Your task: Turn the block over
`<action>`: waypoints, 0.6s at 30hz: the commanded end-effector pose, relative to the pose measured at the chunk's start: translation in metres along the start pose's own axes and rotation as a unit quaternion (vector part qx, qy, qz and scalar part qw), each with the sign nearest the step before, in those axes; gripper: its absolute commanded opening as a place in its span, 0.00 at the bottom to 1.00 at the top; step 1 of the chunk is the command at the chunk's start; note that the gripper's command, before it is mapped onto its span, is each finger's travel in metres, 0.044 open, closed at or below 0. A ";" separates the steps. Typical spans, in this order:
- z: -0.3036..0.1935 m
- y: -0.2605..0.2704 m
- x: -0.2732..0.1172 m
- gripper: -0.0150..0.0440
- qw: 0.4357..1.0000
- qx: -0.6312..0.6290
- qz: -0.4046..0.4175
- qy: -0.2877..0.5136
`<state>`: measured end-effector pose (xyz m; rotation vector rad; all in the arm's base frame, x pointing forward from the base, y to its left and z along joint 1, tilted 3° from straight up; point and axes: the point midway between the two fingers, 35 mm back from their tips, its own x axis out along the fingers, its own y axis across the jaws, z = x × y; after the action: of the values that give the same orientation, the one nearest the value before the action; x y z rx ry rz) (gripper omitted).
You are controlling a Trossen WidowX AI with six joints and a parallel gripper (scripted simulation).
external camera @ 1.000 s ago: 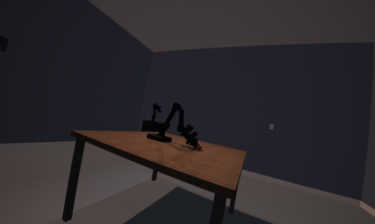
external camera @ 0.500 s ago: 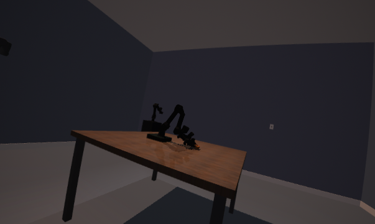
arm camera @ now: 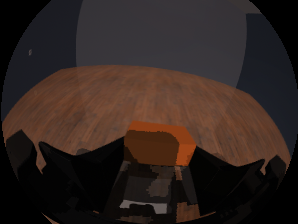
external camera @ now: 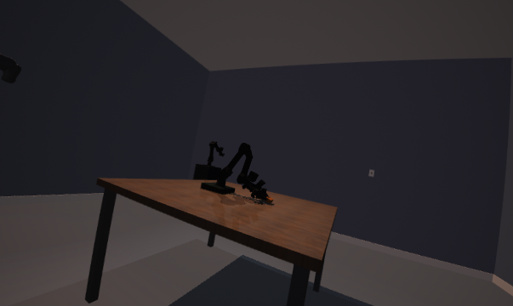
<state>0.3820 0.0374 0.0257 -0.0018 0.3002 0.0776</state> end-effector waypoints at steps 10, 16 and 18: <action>0.001 0.000 0.000 0.74 1.000 -0.002 -0.002 -0.002; 0.001 0.000 0.000 1.00 1.000 -0.002 -0.002 -0.002; 0.001 0.000 0.000 1.00 1.000 -0.002 -0.002 -0.002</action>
<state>0.3821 0.0374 0.0263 -0.0016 0.2973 0.0775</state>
